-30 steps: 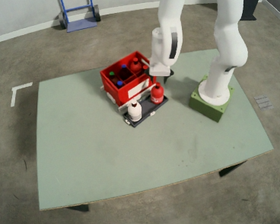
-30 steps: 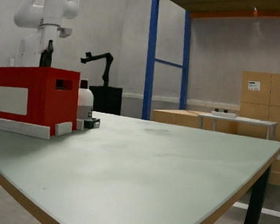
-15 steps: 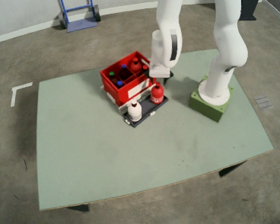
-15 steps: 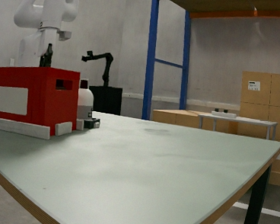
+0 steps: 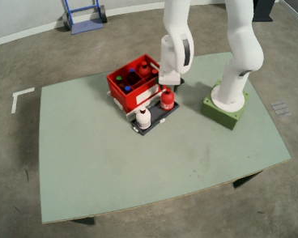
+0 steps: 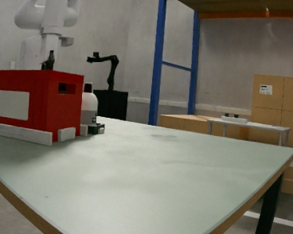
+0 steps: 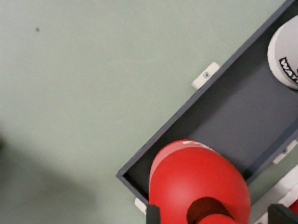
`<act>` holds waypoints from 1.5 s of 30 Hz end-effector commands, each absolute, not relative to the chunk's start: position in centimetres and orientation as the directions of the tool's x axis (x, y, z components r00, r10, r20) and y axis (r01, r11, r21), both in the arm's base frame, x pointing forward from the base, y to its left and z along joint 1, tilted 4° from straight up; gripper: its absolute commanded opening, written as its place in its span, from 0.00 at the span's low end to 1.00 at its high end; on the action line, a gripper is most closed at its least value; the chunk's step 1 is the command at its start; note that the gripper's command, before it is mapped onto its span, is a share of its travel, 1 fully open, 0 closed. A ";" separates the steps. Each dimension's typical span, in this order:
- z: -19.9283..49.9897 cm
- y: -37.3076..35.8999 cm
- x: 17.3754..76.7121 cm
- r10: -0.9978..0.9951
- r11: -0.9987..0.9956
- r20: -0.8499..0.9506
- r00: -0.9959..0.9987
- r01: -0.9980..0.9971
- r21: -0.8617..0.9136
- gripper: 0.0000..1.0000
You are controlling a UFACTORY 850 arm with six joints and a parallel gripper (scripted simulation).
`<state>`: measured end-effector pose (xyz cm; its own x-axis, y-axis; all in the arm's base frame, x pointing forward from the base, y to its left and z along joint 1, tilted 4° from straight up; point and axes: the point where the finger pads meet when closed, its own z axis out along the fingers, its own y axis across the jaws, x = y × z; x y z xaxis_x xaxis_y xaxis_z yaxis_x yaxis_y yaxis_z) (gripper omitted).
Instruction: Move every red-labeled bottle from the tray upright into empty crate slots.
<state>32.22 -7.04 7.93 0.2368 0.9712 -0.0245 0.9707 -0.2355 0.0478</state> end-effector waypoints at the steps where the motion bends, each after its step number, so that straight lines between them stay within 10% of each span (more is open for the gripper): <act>1: 7.6 -7.1 32.3 0.971 -0.236 -0.035 0.238 0.970 0.055 0.66; 41: 6.9 -7.1 32.3 0.971 -0.236 -0.034 0.238 0.970 0.055 0.66; 42: 6.9 -7.1 32.3 0.971 -0.236 -0.034 0.238 0.970 0.055 0.00; 45: 6.9 -7.1 32.3 0.971 -0.236 -0.034 0.238 0.970 0.055 0.00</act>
<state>32.28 -7.09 6.86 0.2369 0.9712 -0.0260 0.9709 -0.2357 0.0427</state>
